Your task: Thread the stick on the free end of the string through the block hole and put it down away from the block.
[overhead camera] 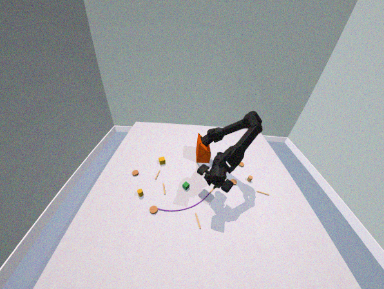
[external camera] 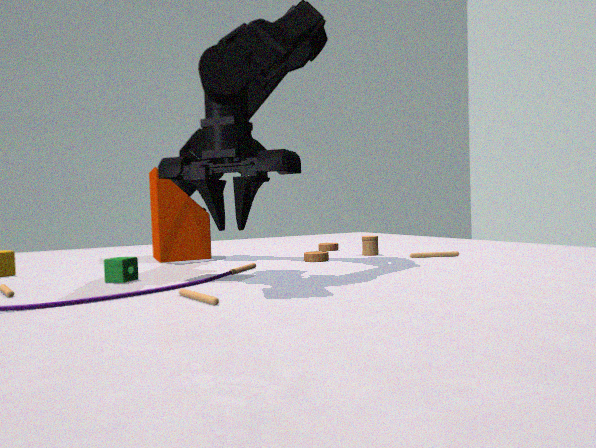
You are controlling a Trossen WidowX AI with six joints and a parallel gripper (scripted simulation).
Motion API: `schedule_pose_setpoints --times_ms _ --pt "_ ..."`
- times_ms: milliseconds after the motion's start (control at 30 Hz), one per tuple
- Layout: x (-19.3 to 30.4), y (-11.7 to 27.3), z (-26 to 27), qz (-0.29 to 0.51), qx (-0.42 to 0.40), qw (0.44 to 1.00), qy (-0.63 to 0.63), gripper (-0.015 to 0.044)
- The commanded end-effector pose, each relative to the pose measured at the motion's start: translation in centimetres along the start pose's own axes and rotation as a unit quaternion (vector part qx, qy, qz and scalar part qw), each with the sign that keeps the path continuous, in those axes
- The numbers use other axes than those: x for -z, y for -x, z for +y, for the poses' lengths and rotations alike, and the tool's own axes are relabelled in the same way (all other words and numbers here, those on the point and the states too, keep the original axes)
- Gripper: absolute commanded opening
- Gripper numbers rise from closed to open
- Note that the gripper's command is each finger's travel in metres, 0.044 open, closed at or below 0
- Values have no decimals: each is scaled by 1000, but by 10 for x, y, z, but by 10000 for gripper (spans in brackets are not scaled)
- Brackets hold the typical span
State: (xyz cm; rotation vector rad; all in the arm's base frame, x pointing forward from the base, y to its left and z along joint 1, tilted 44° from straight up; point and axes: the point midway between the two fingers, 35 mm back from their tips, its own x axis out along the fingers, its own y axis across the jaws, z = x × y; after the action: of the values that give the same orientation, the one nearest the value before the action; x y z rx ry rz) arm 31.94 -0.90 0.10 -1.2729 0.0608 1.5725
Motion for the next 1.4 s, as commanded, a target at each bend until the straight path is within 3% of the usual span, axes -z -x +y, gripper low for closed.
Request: schedule_pose_setpoints --times_ms 0,1367 --pt "0 -5 0 -1 2 1000 -1 123" --pt "-2 -59 0 -2 3 1000 -1 123"
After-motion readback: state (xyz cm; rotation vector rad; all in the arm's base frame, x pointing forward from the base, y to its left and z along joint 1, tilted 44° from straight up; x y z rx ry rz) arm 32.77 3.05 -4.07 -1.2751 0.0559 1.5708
